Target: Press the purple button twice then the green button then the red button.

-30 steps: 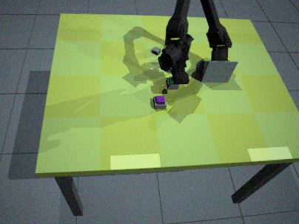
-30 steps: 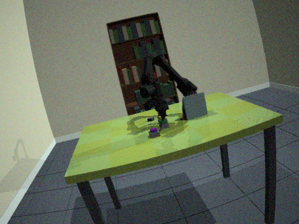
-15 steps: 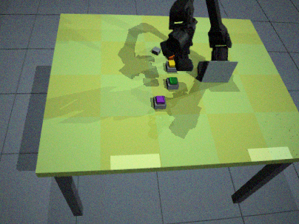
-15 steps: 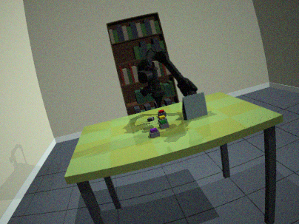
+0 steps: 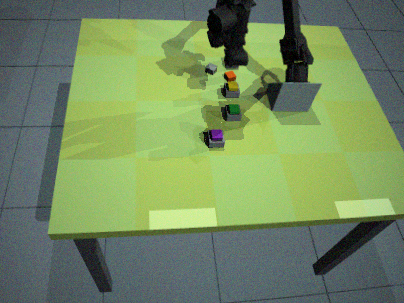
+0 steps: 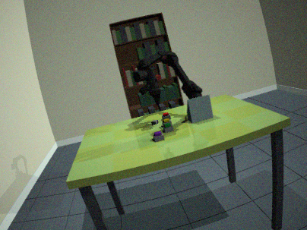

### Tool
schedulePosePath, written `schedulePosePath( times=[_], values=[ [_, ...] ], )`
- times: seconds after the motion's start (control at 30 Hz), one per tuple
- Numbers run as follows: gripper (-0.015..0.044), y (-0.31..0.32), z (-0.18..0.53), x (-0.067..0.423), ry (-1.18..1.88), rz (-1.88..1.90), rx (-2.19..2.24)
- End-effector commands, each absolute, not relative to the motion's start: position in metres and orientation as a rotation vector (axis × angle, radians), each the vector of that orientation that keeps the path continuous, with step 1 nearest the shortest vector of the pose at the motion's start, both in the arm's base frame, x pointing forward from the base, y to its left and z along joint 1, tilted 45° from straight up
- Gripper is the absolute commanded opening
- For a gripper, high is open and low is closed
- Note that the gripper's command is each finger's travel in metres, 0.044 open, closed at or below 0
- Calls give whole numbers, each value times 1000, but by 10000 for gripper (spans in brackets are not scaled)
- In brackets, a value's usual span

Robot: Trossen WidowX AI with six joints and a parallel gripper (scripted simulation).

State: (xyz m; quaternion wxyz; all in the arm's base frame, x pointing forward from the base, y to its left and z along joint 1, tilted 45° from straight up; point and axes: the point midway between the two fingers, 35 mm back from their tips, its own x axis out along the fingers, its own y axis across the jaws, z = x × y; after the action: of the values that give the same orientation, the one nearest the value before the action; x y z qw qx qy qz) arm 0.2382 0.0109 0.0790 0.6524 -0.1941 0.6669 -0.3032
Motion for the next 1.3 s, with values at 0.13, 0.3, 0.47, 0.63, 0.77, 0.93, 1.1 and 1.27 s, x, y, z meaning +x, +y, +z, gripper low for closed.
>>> schedulePosePath(
  times=[0.13, 0.3, 0.47, 0.63, 0.77, 0.93, 1.1, 1.27],
  values=[
    [20, -60, 148, 210, 1510, -677, -495],
    [20, -92, 178, 182, 1517, -690, -534],
    [20, -97, 183, 176, 1519, -693, -541],
    [20, -109, 170, 176, 1519, -689, -537],
    [20, -139, 142, 172, 1517, -695, -542],
    [20, -141, 140, 171, 1516, -696, -542],
    [20, -145, 135, 171, 1516, -695, -541],
    [20, -151, 129, 171, 1516, -695, -541]
  ],
)
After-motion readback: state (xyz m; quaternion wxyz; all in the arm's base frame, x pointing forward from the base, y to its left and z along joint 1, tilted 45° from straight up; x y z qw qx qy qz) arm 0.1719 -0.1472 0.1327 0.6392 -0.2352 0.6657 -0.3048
